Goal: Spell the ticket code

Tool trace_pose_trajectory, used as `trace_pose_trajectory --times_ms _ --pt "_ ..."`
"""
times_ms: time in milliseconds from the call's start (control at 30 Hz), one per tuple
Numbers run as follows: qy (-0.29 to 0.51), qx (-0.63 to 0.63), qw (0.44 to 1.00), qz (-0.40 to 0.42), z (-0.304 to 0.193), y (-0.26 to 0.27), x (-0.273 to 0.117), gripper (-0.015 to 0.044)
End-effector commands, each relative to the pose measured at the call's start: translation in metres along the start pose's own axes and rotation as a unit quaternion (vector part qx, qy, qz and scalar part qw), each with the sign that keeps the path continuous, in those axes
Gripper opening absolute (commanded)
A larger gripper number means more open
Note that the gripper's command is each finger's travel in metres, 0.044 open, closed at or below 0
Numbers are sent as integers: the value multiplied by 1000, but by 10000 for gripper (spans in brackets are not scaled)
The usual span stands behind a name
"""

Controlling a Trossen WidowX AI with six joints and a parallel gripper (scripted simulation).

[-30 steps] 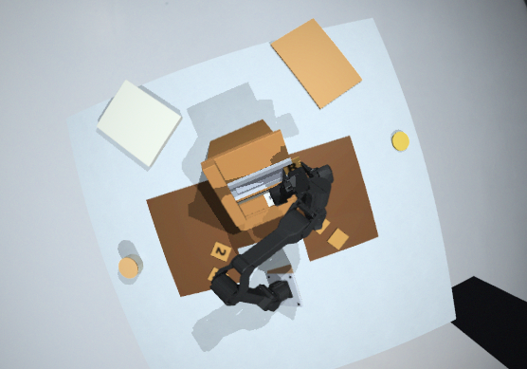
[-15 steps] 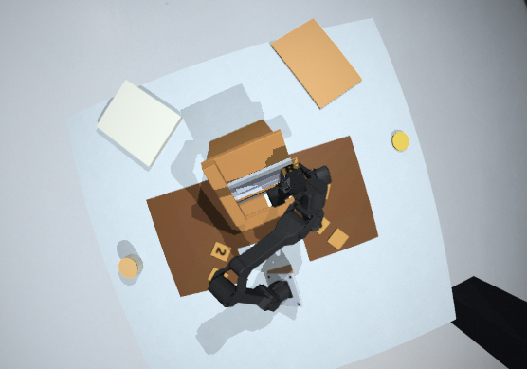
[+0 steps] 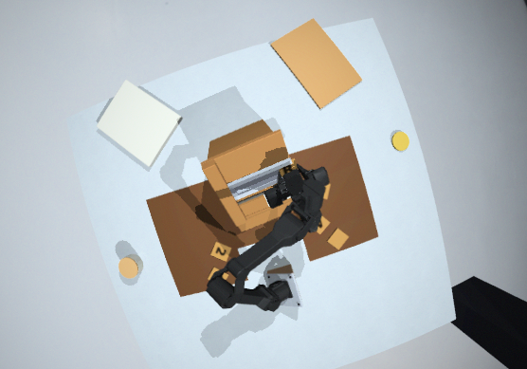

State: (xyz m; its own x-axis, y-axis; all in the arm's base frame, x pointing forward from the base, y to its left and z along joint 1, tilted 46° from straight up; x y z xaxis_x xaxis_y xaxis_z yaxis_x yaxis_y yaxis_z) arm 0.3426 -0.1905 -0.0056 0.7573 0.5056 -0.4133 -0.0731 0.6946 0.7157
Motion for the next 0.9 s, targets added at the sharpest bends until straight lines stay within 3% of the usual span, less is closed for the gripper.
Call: trace_pose_trajectory --times_ms 0,867 --pt "-1 -1 1000 -2 1 1 -1 0" --pt "-1 0 1000 -1 0 15 -1 0"
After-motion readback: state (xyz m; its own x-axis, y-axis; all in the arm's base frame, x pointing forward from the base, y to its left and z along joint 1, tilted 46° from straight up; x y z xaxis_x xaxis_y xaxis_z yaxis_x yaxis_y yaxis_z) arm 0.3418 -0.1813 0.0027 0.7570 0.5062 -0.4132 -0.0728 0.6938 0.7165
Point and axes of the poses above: the point midway between the two fingers, 35 mm back from their tips, its own x axis out along the fingers, its own y axis across the jaws, z = x × y, the point moved 2 cm from there along -x, back along the fingers, and after that the axes turned 1 degree about x, right-handed, at the moved point
